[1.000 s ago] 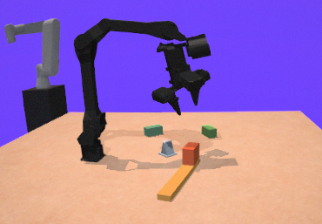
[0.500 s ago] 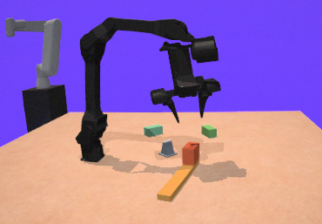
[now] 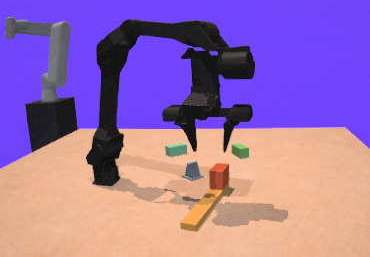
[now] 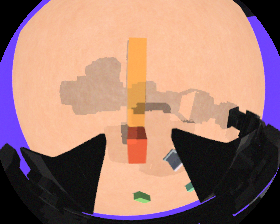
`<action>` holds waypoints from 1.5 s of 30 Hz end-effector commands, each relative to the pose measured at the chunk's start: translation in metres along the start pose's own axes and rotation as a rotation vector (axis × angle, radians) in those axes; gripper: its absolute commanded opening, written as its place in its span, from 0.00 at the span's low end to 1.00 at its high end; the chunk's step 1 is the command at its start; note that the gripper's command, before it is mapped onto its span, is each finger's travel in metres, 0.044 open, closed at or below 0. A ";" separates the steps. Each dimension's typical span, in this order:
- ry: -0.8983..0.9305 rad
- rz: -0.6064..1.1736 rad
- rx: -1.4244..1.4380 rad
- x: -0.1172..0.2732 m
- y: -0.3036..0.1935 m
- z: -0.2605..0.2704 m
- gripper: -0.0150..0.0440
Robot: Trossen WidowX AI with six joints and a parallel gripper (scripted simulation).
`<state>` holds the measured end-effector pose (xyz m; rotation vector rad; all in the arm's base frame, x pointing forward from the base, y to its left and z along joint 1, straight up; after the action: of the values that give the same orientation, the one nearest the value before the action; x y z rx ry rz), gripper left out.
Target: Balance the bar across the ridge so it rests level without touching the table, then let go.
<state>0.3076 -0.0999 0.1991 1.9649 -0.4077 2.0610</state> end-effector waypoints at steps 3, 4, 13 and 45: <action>-0.013 -0.020 -0.059 -0.001 0.011 0.002 0.79; -0.013 -0.020 -0.059 -0.002 0.011 0.002 0.79; -0.012 -0.020 -0.059 -0.051 0.011 0.005 0.79; -0.013 -0.020 -0.059 -0.120 0.013 0.000 0.79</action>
<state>0.3098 -0.1113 0.0832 1.9386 -0.4460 2.0111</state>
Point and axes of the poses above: the point midway between the two fingers, 35 mm back from their tips, its own x axis back along the fingers, its own z axis across the jaws, y = z × x, the point moved 3 cm from there along x, back along the fingers, and after that the axes turned 14 degrees about -x, right-handed, at the moved point
